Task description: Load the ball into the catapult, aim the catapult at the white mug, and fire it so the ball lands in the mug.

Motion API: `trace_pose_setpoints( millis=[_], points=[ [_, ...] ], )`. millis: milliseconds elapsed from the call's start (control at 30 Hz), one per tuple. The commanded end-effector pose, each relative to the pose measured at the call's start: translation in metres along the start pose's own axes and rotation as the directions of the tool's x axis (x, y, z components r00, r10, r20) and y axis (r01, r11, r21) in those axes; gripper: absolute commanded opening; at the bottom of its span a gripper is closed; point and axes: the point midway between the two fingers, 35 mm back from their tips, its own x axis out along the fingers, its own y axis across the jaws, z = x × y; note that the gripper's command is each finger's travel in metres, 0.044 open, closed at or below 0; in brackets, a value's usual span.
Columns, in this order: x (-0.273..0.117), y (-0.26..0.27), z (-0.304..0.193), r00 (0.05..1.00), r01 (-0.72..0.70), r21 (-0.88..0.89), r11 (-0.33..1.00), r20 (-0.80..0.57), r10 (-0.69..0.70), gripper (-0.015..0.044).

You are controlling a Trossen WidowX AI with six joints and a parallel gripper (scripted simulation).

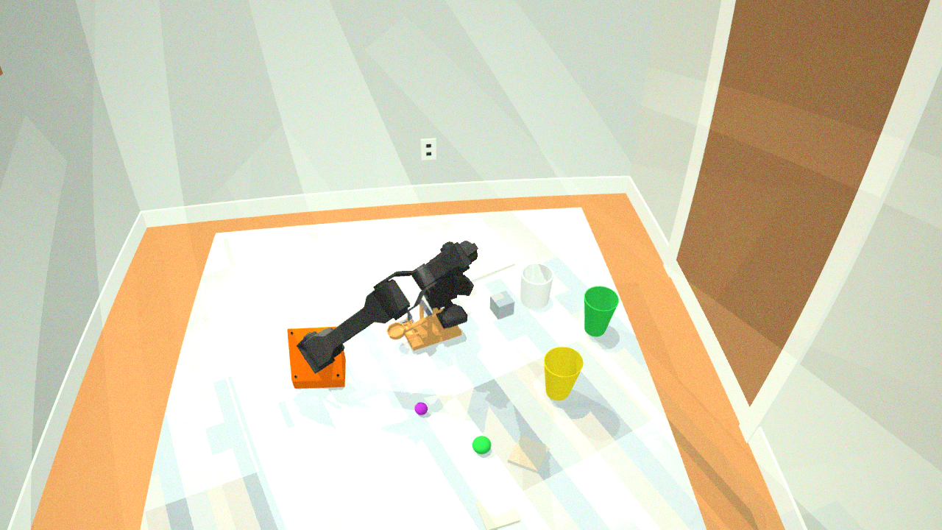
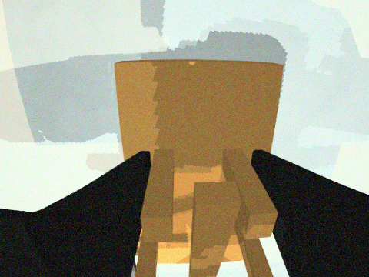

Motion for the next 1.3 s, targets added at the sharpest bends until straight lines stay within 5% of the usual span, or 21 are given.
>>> trace_pose_setpoints(
  millis=[0,1267],
  points=[
    [-0.038,0.003,0.003,0.999,-0.006,0.004,1.000,0.034,0.006,0.0000],
    [0.010,0.002,0.005,1.000,-0.006,0.005,1.000,0.027,0.006,0.0000]
  ],
)
